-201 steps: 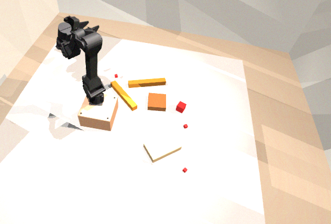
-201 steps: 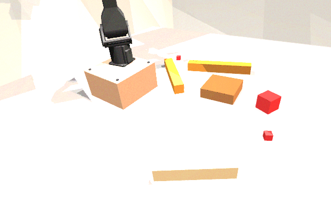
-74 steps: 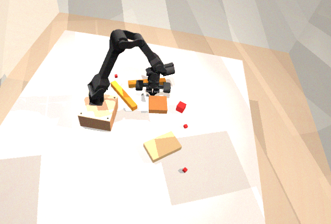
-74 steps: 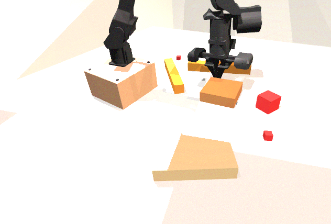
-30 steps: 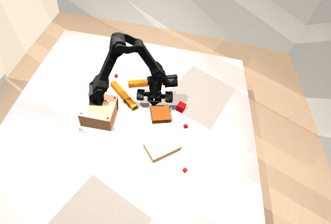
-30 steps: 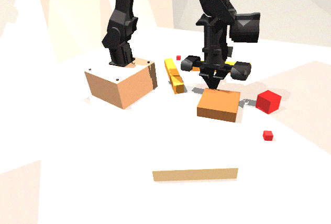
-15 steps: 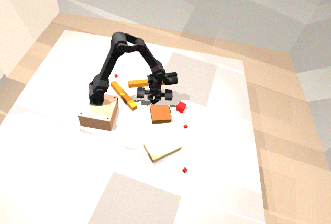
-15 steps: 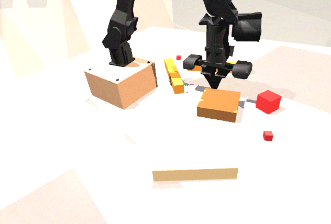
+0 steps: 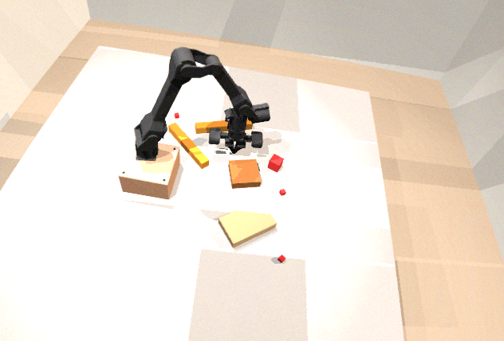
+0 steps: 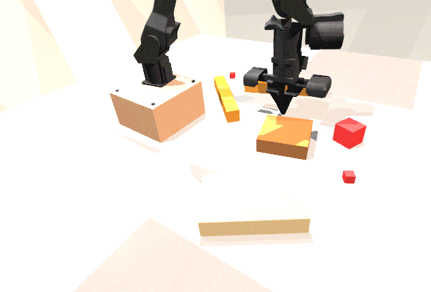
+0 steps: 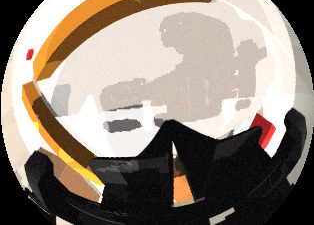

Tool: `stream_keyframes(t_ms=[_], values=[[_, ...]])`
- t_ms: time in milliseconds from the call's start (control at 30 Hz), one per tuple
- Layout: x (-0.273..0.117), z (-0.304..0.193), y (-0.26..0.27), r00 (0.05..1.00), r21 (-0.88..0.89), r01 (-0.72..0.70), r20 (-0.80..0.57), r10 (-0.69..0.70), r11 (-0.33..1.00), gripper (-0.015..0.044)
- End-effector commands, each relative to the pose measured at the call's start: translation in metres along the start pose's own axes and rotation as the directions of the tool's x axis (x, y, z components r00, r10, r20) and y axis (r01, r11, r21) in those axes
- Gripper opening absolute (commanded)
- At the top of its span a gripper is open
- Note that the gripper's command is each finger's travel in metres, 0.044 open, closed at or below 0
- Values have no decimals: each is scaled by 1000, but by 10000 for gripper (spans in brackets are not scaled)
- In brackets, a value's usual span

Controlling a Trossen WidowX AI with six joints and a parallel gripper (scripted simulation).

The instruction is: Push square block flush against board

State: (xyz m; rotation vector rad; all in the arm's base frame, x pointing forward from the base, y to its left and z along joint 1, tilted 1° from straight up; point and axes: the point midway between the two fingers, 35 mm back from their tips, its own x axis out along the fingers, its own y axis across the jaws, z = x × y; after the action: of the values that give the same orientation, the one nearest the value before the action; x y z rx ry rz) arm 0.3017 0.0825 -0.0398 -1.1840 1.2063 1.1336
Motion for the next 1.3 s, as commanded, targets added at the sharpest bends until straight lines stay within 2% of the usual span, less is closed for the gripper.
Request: stream_keyframes(t_ms=[0, 67, 200, 500, 633, 800, 867, 967, 1267], values=[[0, 6, 0, 1000, 5, -1, -4, 2, 1000, 0], [-3, 3, 0, 1000, 0, 0, 0, 0, 1000, 0], [-52, 4, -1, 1000, 5, -1, -4, 1, 1000, 0], [-55, -6, 2, 1000, -45, -2, -5, 1, 999, 0], [-55, -27, 8, 1000, -159, -3, -6, 2, 987, 0], [-55, -28, 9, 1000, -164, -3, -7, 2, 986, 0], [-42, -28, 8, 1000, -164, -3, -7, 2, 986, 0], [-2, -29, 9, 1000, -164, -3, -7, 2, 986, 0], [1, -31, 8, 1000, -164, -3, -7, 2, 986, 0]])
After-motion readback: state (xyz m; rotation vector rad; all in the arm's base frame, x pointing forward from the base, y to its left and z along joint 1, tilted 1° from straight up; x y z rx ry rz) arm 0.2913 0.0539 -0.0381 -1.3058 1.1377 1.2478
